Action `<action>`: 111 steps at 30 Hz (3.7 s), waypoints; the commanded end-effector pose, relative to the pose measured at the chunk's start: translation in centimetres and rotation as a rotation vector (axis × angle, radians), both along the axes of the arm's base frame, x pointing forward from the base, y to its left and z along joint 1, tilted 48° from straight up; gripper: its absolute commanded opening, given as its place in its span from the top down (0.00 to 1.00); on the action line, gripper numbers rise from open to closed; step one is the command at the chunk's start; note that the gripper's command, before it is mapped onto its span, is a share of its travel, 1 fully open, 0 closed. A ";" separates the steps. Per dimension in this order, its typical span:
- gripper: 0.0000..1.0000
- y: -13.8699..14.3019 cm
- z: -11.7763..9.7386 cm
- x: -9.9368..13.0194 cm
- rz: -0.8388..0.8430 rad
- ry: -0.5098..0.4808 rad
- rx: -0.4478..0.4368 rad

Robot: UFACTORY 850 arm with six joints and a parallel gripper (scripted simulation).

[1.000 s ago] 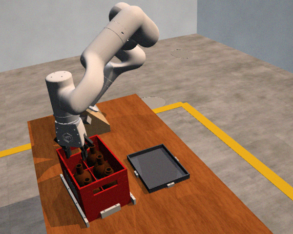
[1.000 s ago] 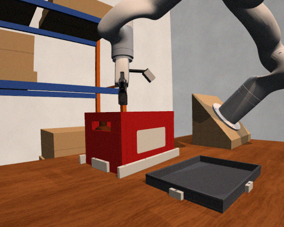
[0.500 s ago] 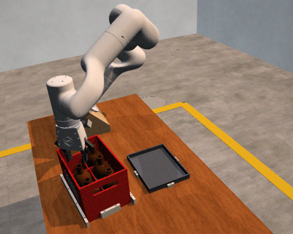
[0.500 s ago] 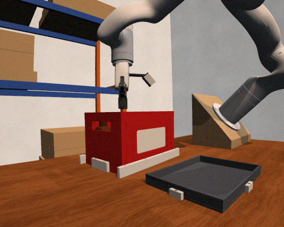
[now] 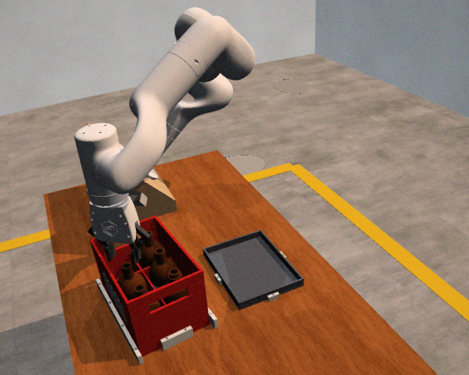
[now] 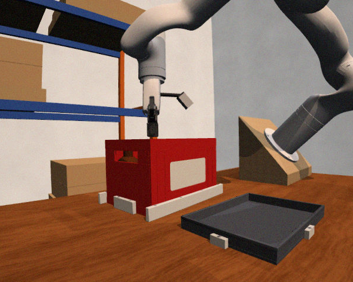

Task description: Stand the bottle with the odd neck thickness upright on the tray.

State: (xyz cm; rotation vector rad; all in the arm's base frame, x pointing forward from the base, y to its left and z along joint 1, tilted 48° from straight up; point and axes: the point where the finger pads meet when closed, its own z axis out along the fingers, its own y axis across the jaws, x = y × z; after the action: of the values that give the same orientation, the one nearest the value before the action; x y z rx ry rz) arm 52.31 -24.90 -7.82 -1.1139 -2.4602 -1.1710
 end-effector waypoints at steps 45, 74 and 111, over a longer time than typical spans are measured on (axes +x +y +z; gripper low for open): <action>0.35 -0.1 0.0 0.1 -0.001 -0.001 -0.001; 0.35 1.4 -1.3 0.4 -0.001 -0.001 -0.001; 0.35 2.9 -2.7 0.7 -0.001 -0.001 -0.001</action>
State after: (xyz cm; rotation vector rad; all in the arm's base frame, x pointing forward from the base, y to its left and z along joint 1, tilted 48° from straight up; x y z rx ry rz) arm 52.93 -21.93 -10.56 -1.1139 -2.4603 -1.1710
